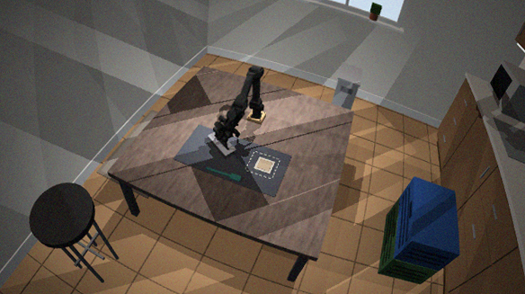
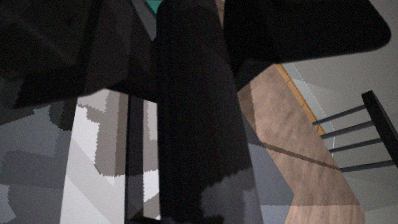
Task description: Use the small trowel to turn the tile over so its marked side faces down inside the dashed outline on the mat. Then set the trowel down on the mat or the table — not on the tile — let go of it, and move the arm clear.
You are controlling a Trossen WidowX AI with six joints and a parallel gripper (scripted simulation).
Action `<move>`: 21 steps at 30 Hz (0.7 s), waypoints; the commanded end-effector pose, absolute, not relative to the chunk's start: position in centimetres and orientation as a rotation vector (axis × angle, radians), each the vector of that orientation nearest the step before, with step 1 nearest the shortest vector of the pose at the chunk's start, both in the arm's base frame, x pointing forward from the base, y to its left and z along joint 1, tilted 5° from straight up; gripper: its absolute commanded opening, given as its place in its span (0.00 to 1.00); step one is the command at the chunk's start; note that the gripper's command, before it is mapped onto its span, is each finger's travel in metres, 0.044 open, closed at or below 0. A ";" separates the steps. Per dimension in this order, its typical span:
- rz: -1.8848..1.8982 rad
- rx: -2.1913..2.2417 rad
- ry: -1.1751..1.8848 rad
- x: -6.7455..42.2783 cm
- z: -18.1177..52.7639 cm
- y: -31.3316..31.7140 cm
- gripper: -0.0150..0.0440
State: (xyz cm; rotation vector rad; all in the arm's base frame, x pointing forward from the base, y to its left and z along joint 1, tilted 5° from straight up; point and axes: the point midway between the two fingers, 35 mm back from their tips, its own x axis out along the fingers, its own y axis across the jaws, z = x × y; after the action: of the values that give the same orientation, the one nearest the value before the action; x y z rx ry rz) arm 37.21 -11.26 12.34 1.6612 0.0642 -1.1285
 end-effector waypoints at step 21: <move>-1.535 1.682 -0.757 35.0 11.7 -20.7 0.25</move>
State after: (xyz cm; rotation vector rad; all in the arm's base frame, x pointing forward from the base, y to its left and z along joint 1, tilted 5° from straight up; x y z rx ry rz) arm 35.27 -19.58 11.39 1.6966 -0.6338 -1.5177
